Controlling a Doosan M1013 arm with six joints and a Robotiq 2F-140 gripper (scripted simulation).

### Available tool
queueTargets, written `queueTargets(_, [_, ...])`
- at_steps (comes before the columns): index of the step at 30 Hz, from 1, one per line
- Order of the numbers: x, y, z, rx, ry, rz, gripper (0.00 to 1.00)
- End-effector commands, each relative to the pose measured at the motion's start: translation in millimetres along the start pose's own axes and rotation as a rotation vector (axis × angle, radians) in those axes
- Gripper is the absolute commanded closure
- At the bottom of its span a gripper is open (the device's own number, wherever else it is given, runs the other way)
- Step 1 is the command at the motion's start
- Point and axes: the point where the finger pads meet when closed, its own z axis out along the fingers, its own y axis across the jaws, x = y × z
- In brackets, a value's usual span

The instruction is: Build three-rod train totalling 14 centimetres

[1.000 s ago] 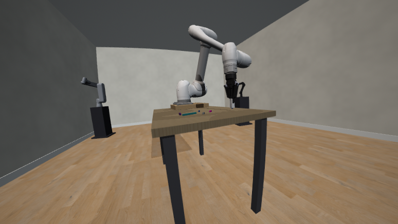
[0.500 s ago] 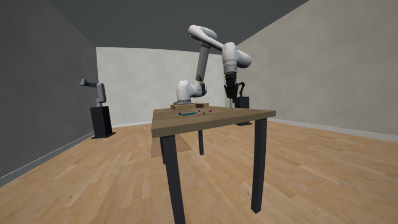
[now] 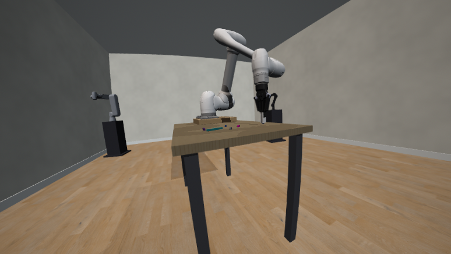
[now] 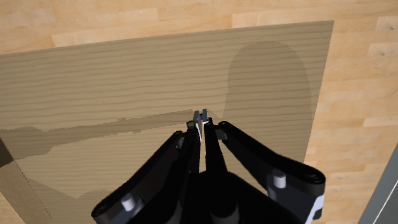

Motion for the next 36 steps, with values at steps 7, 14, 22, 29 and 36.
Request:
queueTargets(7, [1.9,-2.4,11.4,0.004,0.003,0.004,0.97])
queueTargets(14, [2.0,-2.4,13.9,0.004,0.003,0.004,0.97])
queueTargets(22, [2.0,-2.4,13.9,0.004,0.003,0.004,0.97])
queueTargets(29, [2.0,-2.4,13.9,0.004,0.003,0.004,0.97])
queueTargets(36, [2.0,-2.4,13.9,0.004,0.003,0.004,0.97])
